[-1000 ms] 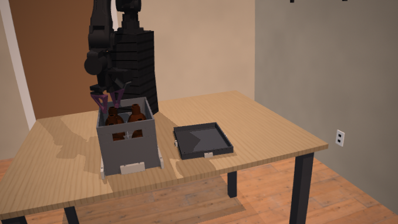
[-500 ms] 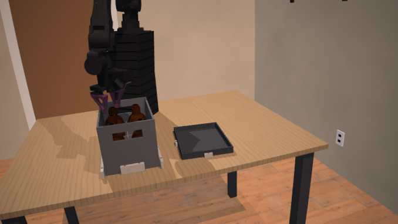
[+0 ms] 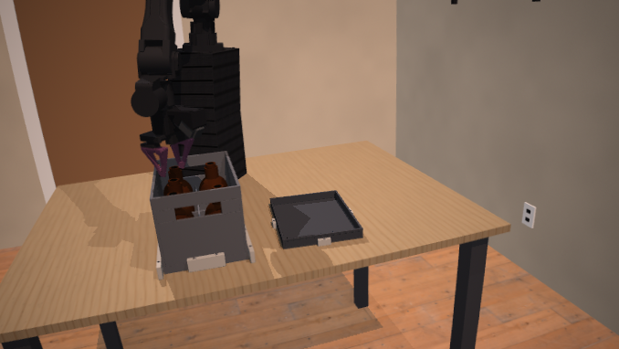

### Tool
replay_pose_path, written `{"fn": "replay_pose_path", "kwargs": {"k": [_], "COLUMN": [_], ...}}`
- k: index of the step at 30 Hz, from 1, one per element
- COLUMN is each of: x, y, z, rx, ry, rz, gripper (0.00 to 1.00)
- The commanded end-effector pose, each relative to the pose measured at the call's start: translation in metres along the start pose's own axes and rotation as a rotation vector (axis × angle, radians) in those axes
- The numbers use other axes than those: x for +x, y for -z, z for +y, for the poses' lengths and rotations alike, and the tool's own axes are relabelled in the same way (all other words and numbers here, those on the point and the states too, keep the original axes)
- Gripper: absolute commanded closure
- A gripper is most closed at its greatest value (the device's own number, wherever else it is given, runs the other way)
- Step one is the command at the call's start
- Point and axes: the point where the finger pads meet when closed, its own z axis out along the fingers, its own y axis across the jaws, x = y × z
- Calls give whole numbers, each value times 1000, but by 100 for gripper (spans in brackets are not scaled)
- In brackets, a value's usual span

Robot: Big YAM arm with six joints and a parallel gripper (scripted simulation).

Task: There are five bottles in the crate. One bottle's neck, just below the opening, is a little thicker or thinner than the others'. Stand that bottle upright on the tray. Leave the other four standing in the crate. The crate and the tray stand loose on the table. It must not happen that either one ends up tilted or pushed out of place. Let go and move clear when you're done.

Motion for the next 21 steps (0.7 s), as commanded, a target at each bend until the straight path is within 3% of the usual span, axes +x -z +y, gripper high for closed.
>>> {"fn": "replay_pose_path", "kwargs": {"k": [1,10,15,21], "x": [-13,-9,-15,-13], "y": [8,-5,-2,-11], "z": [-5,0,-9,-6], "rx": [31,10,30,20], "ry": [6,4,6,5], "rz": [-19,-7,-19,-13], "gripper": [39,39,39,39]}}
